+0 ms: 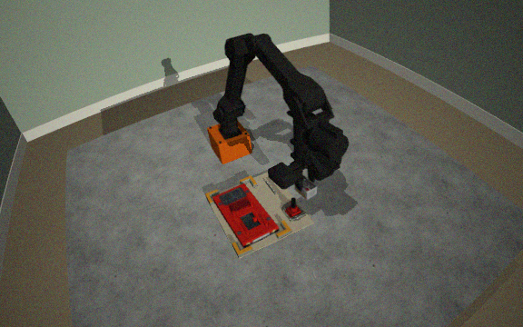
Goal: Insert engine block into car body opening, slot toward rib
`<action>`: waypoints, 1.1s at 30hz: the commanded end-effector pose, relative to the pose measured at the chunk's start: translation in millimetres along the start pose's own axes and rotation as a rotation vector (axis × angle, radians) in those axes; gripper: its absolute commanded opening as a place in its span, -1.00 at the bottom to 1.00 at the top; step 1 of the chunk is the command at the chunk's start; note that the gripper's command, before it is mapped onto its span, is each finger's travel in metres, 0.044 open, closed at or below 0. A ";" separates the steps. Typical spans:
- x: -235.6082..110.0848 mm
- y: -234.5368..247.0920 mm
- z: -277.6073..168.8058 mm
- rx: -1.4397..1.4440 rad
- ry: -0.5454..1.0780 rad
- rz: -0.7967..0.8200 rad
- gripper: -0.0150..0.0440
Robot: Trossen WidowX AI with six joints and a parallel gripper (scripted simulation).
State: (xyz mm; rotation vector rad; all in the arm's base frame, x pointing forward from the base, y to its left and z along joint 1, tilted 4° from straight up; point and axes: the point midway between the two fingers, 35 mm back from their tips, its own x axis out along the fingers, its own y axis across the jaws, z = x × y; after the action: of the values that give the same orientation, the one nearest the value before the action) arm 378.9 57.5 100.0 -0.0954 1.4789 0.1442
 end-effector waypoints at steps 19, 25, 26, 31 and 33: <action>25.0 -65.3 -22.4 0.042 0.005 -0.002 -0.49; 31.2 -82.3 -30.5 0.055 0.006 -0.003 -0.49; 32.3 -85.0 -31.9 0.057 0.006 -0.004 -0.49; 37.3 -98.7 -39.6 0.068 0.006 -0.005 -0.49; 39.3 -104.1 -42.9 0.072 0.006 -0.005 -0.49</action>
State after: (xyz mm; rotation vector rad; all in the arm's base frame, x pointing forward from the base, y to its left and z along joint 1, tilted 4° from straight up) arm 361.0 -41.9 59.5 -0.0444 1.4852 0.0845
